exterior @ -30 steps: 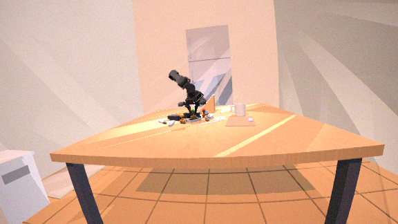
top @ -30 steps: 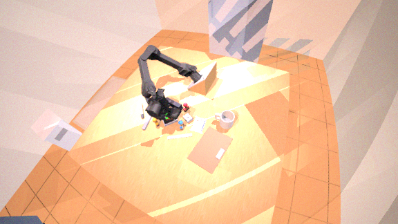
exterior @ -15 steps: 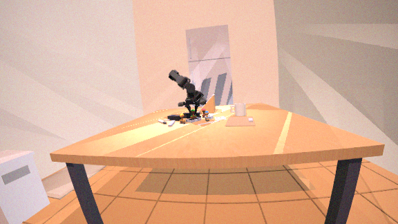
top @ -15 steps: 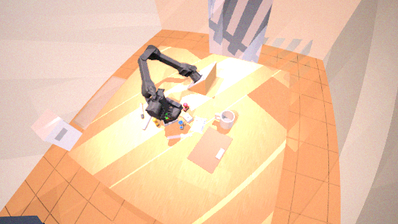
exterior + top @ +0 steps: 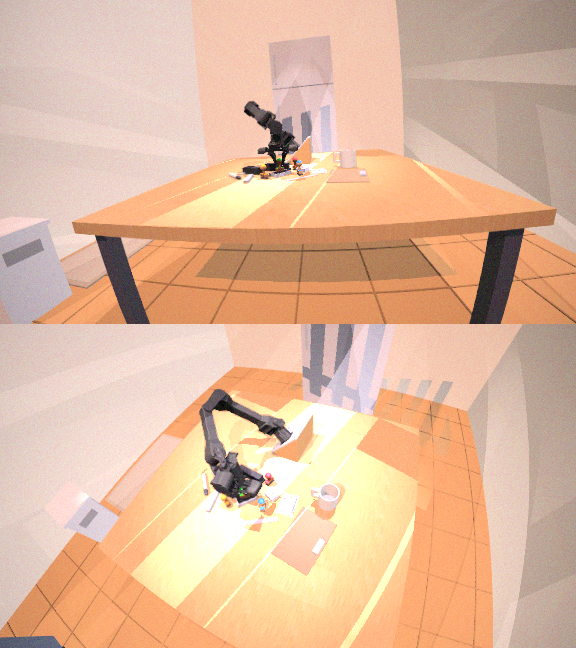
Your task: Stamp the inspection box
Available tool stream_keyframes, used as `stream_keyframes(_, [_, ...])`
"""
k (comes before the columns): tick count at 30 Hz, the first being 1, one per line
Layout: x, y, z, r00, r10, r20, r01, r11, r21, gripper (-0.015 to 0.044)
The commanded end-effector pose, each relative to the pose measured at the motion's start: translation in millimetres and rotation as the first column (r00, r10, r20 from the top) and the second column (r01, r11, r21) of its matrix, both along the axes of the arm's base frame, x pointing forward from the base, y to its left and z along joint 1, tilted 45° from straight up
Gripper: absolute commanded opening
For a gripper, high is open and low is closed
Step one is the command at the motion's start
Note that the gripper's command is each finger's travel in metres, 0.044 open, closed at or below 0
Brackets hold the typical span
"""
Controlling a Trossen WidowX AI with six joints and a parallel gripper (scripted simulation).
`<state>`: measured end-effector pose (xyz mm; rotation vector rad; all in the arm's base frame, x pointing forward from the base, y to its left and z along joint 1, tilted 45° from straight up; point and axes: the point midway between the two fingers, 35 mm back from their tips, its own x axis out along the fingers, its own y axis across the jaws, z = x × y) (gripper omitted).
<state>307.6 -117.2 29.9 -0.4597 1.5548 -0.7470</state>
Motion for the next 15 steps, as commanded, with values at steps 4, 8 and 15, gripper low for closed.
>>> stream_keyframes(4, [-0.6, -2.8, -0.8, 1.000, -0.005, -0.001, 0.005, 1.000, -0.005, 0.0000])
stream_keyframes(8, [-0.3, -1.5, 0.5, 1.000, -0.005, -0.001, 0.005, 1.000, -0.005, 0.0000])
stream_keyframes(15, [0.2, 0.9, 2.9, 1.000, -0.005, -0.001, 0.005, 1.000, -0.005, 0.0000])
